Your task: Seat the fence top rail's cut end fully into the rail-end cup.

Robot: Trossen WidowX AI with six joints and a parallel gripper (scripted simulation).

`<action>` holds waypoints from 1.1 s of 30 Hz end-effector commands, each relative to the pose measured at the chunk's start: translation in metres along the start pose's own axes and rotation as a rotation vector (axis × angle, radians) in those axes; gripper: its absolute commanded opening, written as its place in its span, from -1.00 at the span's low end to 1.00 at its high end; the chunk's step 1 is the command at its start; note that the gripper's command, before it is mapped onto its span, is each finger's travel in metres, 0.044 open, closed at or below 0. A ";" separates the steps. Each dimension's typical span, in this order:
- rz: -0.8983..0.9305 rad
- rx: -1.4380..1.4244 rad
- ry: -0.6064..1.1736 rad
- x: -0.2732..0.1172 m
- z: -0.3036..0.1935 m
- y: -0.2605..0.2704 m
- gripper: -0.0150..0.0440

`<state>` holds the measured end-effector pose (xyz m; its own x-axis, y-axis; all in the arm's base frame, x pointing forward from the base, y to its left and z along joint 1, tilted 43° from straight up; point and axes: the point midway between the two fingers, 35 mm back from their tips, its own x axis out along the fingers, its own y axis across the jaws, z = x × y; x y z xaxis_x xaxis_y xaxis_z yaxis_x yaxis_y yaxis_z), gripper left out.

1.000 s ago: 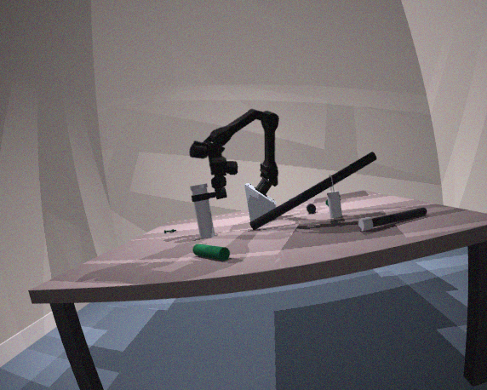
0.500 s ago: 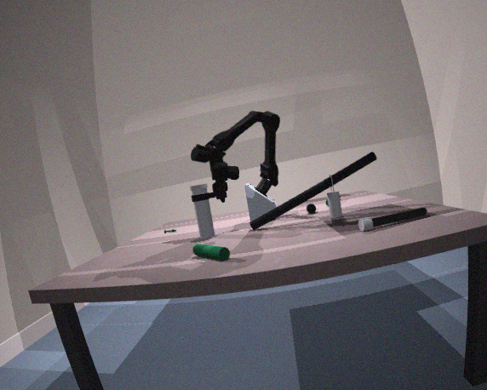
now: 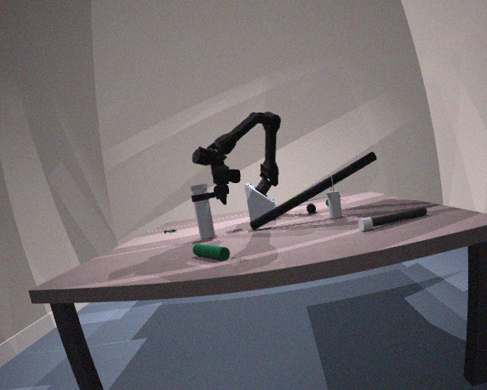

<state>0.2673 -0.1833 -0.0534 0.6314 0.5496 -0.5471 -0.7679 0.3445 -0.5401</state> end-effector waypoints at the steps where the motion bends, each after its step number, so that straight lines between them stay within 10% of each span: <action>1: -0.003 0.005 -0.005 0.001 0.001 0.000 0.29; 13: -0.003 0.022 0.005 0.002 0.001 -0.001 -0.49; 33: -0.003 0.132 0.067 0.008 0.000 -0.012 -0.49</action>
<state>0.2790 -0.1831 -0.0515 0.6387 0.5084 -0.5776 -0.7694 0.4349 -0.4679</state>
